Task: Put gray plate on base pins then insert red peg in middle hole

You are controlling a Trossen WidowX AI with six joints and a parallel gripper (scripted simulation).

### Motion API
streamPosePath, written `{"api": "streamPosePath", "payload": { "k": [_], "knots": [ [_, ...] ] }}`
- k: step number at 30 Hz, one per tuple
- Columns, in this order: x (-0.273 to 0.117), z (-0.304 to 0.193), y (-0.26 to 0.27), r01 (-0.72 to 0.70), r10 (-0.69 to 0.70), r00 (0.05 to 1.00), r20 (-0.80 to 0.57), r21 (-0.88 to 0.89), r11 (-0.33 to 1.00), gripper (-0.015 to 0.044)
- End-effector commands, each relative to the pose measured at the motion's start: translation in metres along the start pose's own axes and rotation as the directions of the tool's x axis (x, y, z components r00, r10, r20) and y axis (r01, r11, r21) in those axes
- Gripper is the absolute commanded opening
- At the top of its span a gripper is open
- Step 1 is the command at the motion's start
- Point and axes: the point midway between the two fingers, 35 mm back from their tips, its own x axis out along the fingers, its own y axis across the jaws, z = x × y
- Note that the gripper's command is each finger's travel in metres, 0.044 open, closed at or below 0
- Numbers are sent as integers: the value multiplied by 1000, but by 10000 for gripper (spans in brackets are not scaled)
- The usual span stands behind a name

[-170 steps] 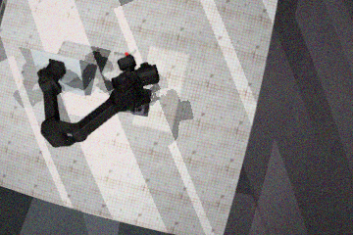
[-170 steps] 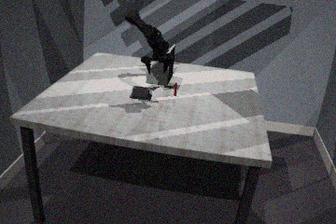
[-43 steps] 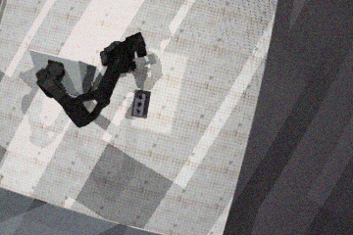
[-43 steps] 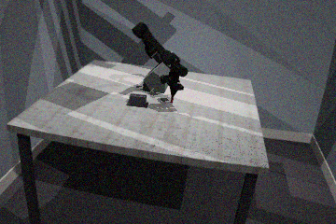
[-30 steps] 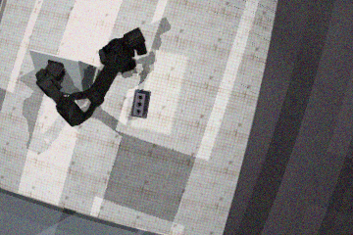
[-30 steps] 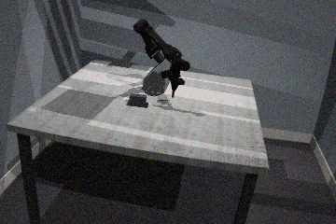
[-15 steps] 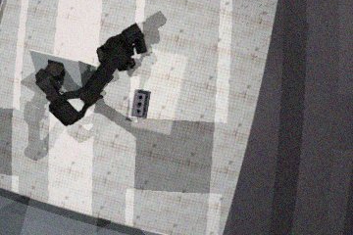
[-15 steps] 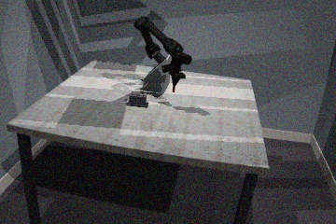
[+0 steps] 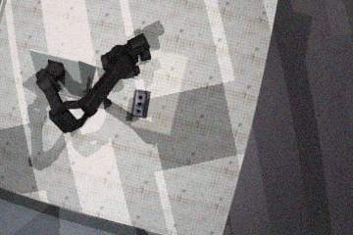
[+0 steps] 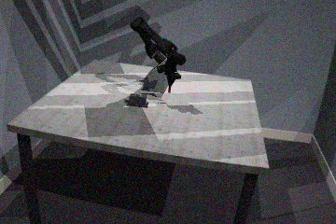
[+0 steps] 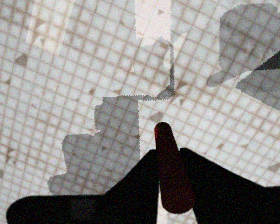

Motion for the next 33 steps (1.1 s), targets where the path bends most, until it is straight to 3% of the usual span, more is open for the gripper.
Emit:
{"api": "streamPosePath", "payload": {
  "k": [1, 33],
  "knots": [
    [-2, 13, 4, -5, 5, 1000, -2, 3, 1000, 0],
    [-5, 106, 6, -10, 10, 1000, 1, 8, 1000, 0]
  ]
}}
